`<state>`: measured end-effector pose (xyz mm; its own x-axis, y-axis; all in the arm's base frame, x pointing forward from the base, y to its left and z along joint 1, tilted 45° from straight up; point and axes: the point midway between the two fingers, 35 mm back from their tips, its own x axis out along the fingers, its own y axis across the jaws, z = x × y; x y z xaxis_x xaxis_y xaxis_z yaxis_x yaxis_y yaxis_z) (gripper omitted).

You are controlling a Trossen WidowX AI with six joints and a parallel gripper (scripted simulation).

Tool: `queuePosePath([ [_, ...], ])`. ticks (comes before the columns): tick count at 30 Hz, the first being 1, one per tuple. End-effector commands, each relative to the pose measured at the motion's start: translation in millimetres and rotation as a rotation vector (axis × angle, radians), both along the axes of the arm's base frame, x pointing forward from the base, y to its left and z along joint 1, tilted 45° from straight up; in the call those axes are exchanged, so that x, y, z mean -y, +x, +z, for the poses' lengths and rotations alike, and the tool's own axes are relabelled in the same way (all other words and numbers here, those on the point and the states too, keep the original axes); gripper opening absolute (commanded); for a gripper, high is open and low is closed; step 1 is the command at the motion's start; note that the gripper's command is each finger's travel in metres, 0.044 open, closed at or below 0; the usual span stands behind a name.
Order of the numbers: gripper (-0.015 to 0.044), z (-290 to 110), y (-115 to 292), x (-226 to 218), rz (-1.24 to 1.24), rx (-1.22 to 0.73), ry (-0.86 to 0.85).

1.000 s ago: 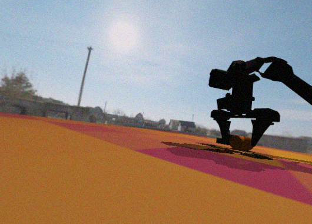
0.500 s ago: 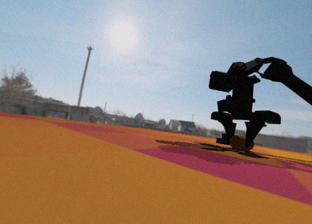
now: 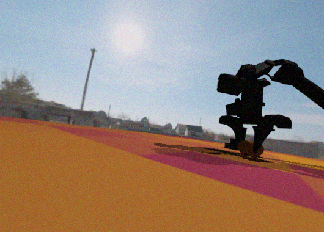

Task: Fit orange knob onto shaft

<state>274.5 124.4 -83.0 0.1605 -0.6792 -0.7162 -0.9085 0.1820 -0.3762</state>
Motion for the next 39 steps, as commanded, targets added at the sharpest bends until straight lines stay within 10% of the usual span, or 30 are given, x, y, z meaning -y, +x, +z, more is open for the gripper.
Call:
queuePosePath([
  [1,0.0179,1,0,0,0.008,0.002,0.014],
  [39,0.0179,32,-16,13,0.227,0.104,0.55],
])
